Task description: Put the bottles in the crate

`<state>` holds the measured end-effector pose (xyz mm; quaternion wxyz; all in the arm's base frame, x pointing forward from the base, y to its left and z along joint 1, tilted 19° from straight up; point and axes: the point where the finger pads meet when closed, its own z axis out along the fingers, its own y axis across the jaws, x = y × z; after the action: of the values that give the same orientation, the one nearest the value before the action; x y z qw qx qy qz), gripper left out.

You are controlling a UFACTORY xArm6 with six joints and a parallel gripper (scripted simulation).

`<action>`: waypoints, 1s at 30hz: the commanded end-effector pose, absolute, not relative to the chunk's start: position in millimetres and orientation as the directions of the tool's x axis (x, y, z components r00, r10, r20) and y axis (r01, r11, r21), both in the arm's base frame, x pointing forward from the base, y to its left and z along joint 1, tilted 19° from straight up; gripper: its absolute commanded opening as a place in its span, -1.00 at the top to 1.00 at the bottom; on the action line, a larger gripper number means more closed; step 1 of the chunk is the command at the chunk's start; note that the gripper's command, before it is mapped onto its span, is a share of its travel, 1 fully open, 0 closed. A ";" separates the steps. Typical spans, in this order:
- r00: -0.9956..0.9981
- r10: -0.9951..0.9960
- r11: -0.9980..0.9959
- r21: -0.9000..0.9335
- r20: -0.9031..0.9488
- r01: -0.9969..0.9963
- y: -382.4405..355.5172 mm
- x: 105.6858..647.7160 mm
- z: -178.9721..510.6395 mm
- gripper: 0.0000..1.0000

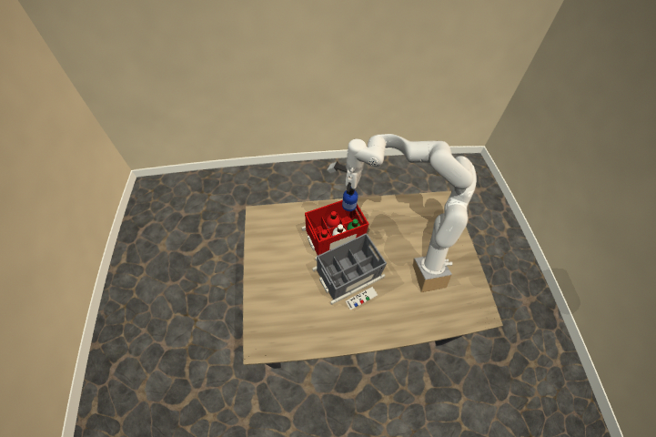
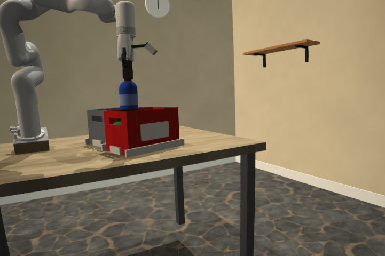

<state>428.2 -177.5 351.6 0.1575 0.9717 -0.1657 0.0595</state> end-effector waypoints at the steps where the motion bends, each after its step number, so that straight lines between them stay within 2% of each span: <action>1: 0.937 -0.303 -0.895 0.286 0.172 -0.342 -174.7 428.4 361.4 1.00; 30: 0.937 -0.303 -0.895 0.286 0.172 -0.342 -151.3 421.1 358.8 1.00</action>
<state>422.6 -158.3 359.1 0.1574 0.9717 -0.1657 0.0590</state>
